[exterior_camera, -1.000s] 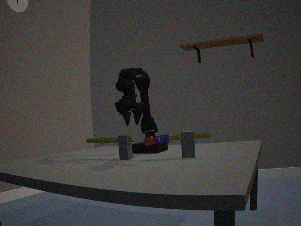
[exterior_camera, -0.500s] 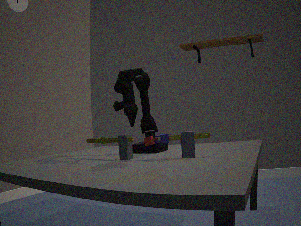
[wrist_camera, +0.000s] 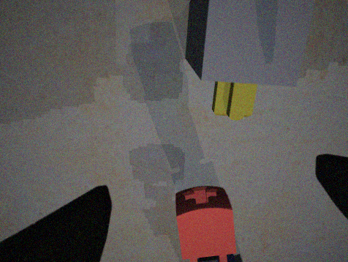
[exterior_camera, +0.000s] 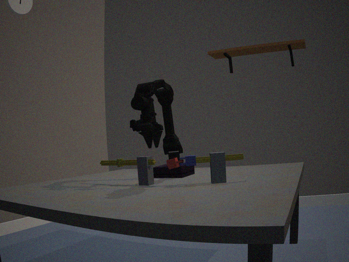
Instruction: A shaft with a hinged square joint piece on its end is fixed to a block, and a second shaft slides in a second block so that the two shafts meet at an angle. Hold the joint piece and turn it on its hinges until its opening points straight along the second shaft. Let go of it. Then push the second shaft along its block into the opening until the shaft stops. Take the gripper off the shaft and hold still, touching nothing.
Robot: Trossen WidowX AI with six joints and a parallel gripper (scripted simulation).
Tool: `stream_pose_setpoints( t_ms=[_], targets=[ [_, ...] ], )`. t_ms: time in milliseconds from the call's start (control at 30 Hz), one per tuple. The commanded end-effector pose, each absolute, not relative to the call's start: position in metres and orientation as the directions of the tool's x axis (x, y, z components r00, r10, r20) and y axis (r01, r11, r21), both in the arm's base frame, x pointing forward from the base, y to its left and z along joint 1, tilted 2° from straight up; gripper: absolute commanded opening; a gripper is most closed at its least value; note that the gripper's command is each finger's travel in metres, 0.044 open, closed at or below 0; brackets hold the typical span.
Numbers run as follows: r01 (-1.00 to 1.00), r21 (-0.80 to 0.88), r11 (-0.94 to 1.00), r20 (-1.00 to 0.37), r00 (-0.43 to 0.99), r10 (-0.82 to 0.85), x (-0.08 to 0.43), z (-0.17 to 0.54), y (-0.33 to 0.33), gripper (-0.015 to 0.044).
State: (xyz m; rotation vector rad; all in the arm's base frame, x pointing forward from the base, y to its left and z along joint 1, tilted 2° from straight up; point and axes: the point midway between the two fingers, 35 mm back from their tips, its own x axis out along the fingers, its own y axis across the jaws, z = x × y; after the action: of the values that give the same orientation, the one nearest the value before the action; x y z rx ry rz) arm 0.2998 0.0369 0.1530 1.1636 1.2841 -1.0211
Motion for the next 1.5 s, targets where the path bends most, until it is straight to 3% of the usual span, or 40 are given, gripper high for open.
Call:
stream_pose_setpoints(
  t_ms=[0, 600, 1467],
  targets=[
    [0.989, 0.061, 0.131, -0.996, 0.052, 0.074, 0.300, 0.152, 0.037, 0.0440],
    [0.989, 0.059, 0.137, -0.996, 0.049, 0.072, 0.306, 0.073, 0.035, 0.0440],
    [0.989, 0.059, 0.136, -0.996, 0.048, 0.079, 0.296, 0.067, 0.105, 0.0440]
  ],
)
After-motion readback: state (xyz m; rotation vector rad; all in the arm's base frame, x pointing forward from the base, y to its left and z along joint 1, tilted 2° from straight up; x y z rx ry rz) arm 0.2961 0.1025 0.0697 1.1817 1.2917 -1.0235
